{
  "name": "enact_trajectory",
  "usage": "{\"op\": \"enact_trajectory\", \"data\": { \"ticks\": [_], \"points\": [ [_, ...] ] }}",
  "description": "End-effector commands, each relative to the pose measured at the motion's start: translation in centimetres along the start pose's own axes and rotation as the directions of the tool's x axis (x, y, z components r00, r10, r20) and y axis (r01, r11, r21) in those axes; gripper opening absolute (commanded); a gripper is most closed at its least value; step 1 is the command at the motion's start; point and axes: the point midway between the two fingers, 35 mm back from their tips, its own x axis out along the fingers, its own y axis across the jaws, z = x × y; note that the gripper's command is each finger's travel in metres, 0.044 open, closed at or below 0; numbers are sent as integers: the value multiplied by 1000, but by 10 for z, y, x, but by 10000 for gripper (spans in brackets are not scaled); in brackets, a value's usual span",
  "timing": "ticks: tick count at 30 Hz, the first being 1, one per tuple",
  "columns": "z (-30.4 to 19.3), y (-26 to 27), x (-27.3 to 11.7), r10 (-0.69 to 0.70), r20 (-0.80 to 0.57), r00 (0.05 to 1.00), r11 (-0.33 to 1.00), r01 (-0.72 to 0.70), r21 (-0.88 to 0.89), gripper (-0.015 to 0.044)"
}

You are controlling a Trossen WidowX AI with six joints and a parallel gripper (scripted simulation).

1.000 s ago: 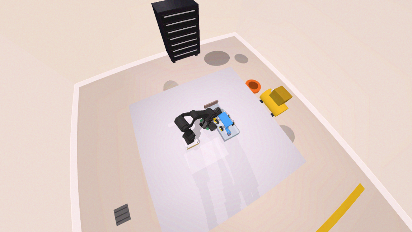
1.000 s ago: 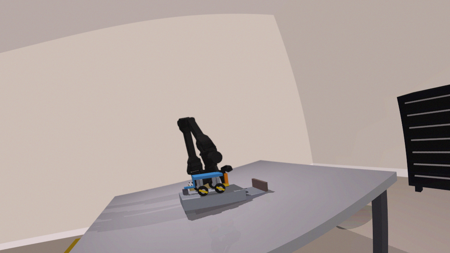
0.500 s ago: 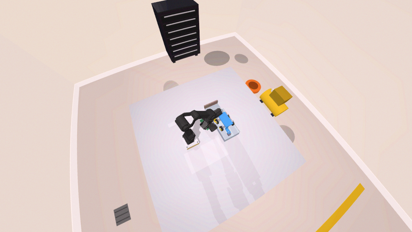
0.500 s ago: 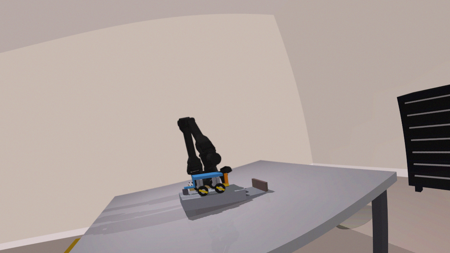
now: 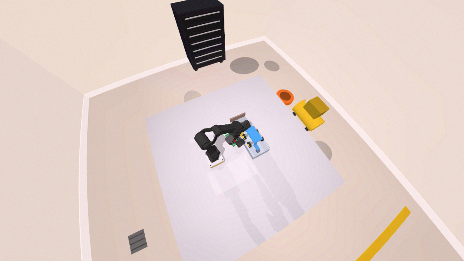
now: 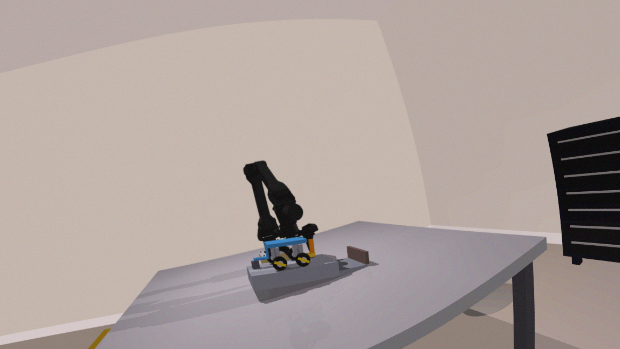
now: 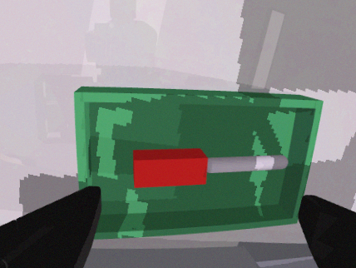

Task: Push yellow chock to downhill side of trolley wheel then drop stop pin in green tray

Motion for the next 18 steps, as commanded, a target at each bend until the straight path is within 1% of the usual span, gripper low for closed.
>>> {"op": "enact_trajectory", "data": {
  "ticks": [1, 18],
  "points": [
    [0, -2, -11, -1, 2, 1000, 1000, 1, -2, 440],
    [-1, -10, -65, 0, 2, 1000, 1000, 0, -3, 440]
  ]
}}
